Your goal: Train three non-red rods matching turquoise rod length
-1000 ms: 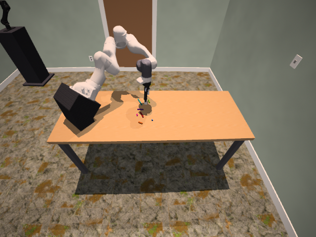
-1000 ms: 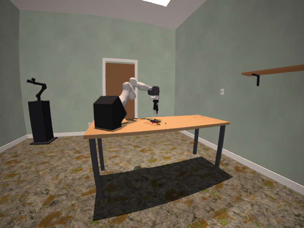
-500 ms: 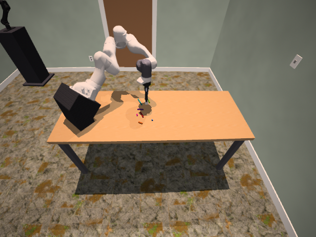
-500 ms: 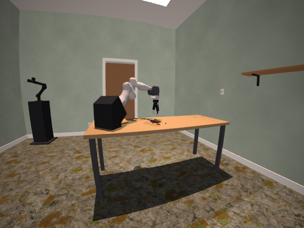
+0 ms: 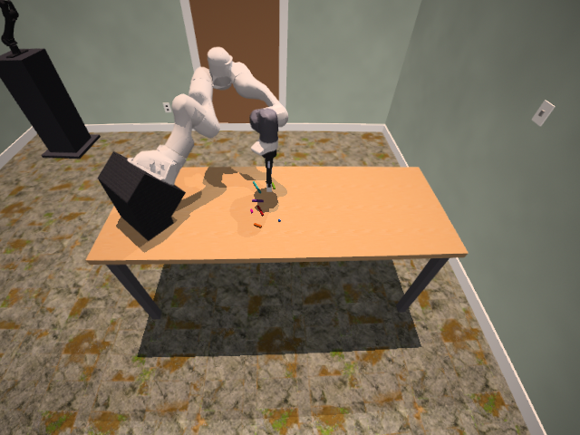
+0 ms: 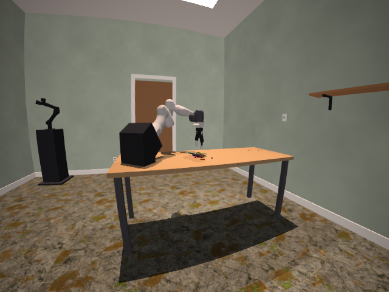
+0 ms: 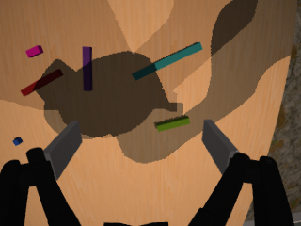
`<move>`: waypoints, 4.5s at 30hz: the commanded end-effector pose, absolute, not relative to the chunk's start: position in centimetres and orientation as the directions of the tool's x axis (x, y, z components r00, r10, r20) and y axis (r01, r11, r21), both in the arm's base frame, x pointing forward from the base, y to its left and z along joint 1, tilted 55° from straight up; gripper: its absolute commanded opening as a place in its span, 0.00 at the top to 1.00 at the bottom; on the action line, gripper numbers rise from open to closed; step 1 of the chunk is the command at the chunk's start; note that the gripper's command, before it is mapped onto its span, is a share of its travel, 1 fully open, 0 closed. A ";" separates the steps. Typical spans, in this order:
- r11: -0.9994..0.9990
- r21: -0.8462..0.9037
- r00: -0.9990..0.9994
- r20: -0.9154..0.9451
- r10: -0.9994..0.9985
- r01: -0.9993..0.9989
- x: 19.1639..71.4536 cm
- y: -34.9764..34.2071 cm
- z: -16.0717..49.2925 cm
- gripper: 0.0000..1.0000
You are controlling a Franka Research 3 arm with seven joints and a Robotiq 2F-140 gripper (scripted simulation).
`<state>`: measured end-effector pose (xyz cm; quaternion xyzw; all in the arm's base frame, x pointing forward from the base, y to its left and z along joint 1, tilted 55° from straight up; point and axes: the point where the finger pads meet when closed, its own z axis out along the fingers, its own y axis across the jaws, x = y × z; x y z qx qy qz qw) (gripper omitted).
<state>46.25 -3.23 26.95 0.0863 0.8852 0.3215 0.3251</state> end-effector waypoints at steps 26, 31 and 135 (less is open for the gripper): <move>0.781 0.622 -0.771 -0.527 0.358 -0.062 46.2 -3.3 26.9 0.00; 0.781 0.622 -0.771 -0.527 0.358 -0.062 46.2 -3.3 26.9 0.00; 0.855 0.416 -0.708 -0.701 0.084 -0.310 50.0 -23.1 17.4 0.85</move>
